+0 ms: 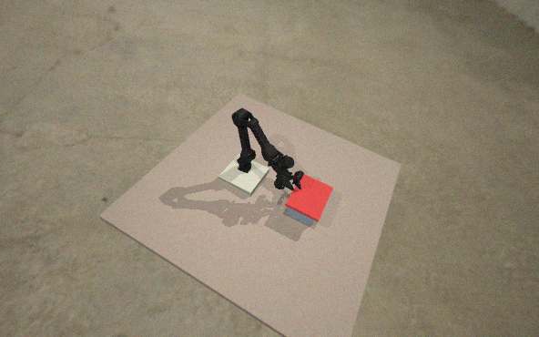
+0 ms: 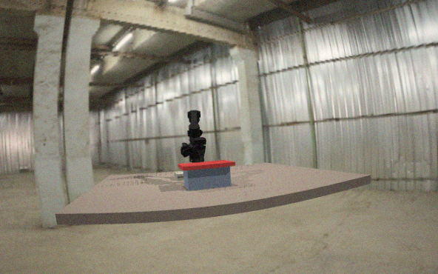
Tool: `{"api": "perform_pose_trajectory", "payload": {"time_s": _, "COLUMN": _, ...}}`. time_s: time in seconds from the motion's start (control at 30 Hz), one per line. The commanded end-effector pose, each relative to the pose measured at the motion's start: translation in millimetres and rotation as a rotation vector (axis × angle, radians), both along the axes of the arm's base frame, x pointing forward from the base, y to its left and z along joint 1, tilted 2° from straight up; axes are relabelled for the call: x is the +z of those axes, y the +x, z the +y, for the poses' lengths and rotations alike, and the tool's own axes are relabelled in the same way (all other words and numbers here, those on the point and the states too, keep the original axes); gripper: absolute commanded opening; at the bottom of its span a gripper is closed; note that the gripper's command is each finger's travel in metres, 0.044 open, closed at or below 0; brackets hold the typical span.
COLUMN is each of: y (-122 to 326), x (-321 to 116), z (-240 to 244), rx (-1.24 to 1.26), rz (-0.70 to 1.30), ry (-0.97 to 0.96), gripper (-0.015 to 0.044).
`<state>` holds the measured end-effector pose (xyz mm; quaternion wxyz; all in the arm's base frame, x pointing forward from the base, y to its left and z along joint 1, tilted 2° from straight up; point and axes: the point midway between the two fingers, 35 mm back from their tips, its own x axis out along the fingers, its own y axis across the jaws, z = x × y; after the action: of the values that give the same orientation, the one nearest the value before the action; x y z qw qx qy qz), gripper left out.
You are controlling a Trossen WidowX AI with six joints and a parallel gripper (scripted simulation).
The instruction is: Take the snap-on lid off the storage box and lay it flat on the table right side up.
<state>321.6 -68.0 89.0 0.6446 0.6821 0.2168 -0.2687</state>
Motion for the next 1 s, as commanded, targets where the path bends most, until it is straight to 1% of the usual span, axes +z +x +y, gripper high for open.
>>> {"api": "perform_pose_trajectory", "payload": {"time_s": 0.0, "y": 0.9, "x": -2.9, "z": -0.8, "rx": -0.008, "rz": 0.005, "ry": 0.003, "gripper": 0.0215}}
{"api": "perform_pose_trajectory", "payload": {"time_s": 0.47, "y": 0.9, "x": -2.9, "z": -0.8, "rx": -0.008, "rz": 0.005, "ry": 0.003, "gripper": 0.0122}}
{"api": "perform_pose_trajectory", "payload": {"time_s": 0.6, "y": 0.9, "x": -2.9, "z": -0.8, "rx": -0.008, "rz": 0.005, "ry": 0.003, "gripper": 0.0017}}
{"api": "perform_pose_trajectory", "payload": {"time_s": 0.63, "y": 0.9, "x": -2.9, "z": -0.8, "rx": -0.008, "rz": 0.005, "ry": 0.003, "gripper": 0.0}}
{"api": "perform_pose_trajectory", "payload": {"time_s": 0.97, "y": -0.2, "x": -1.6, "z": 0.1, "rx": -0.002, "rz": 0.008, "ry": 0.002, "gripper": 0.0}}
